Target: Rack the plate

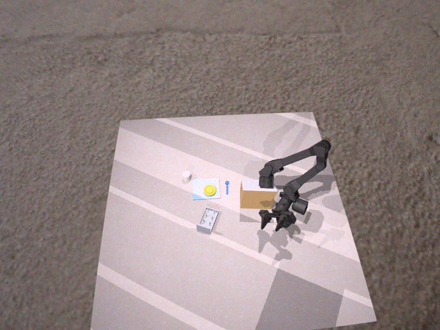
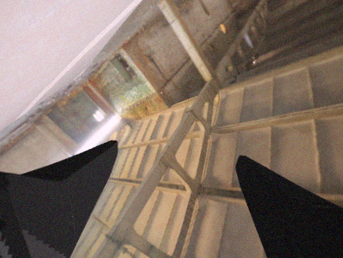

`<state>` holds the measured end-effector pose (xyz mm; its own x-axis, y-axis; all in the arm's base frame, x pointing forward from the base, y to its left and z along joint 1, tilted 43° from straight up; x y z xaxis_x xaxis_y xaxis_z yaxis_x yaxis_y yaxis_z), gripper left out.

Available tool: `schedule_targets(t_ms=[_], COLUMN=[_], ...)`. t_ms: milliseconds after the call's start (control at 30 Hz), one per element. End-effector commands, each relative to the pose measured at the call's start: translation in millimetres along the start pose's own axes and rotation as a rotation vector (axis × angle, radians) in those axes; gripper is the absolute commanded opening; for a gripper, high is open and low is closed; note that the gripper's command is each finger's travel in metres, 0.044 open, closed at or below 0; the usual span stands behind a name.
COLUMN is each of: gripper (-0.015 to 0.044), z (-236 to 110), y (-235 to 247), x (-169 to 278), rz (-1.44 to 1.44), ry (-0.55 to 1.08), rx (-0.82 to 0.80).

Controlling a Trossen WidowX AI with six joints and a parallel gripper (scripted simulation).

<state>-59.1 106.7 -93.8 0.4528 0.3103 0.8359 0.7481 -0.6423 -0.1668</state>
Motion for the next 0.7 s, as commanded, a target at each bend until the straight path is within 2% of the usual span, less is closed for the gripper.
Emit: schedule_targets(t_ms=[0, 667], gripper=[0.04, 0.04], z=[0, 48], y=[0, -23], x=[0, 25], rz=[0.004, 0.53], ry=[0.0, 0.054], rx=[-0.004, -0.392])
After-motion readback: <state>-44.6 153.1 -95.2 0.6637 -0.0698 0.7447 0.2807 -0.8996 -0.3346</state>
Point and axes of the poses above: the point midway between the two fingers, 35 mm back from their tips, its own z axis out along the fingers, its own y axis across the jaws, x = y × z, the point moved 7 cm from there along -z, back along the fingers, and after that the axes turned 8 degrees about -z, right-handed, at the moved point
